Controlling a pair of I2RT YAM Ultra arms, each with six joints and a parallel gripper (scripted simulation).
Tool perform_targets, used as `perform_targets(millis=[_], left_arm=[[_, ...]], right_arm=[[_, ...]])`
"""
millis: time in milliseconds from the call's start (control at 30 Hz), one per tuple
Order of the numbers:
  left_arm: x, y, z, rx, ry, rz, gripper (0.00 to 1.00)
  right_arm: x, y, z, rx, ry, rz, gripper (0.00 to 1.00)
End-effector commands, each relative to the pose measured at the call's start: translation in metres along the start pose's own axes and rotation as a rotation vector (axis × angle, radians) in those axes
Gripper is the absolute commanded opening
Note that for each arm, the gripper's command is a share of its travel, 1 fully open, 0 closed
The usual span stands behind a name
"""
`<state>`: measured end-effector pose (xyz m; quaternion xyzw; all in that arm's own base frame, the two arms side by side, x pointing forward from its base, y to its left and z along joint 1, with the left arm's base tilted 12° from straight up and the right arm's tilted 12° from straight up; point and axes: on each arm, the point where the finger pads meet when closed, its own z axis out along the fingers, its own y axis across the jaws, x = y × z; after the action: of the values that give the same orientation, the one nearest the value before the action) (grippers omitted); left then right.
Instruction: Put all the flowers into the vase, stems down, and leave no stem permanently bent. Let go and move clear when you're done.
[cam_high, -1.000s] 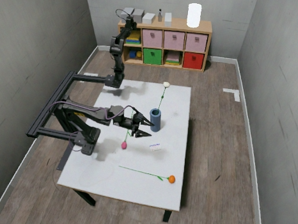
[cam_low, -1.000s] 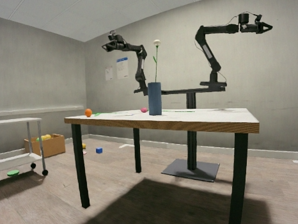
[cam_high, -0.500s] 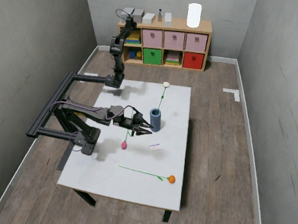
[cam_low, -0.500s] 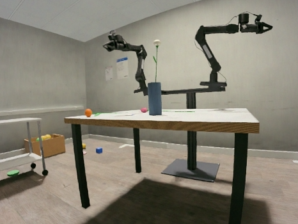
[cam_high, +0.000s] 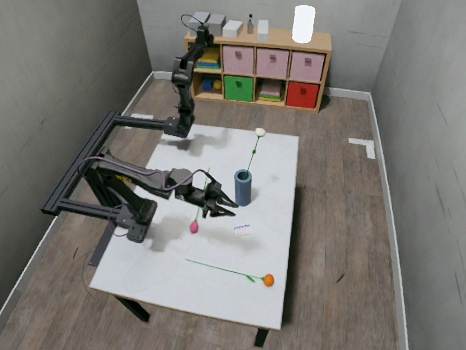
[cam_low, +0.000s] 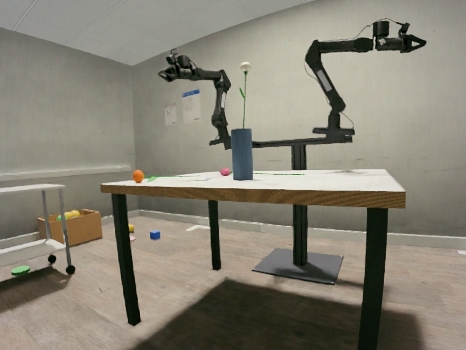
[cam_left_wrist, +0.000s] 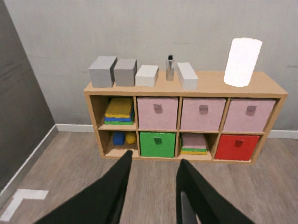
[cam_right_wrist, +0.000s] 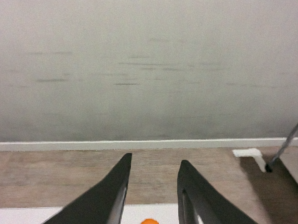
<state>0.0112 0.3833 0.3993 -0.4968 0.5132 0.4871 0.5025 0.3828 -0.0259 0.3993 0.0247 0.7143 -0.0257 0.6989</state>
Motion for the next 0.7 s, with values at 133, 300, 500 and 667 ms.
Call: perform_targets(millis=[133,300,500,667], left_arm=[[0.001,0.002,0.002,-0.001,0.003,-0.006,0.30],[0.001,0.002,0.002,-0.001,0.003,-0.006,0.30],[0.001,0.002,0.002,-0.001,0.003,-0.006,0.30],[0.001,0.002,0.002,-0.001,0.003,-0.006,0.30]], right_arm=[[-0.013,-0.028,-0.005,0.071,-0.038,0.007,0.30],[-0.013,-0.033,-0.005,0.083,-0.038,0.007,0.30],[-0.011,-0.032,-0.004,0.081,-0.033,0.007,0.30],[-0.002,-0.033,0.002,0.085,0.004,0.004,0.30]])
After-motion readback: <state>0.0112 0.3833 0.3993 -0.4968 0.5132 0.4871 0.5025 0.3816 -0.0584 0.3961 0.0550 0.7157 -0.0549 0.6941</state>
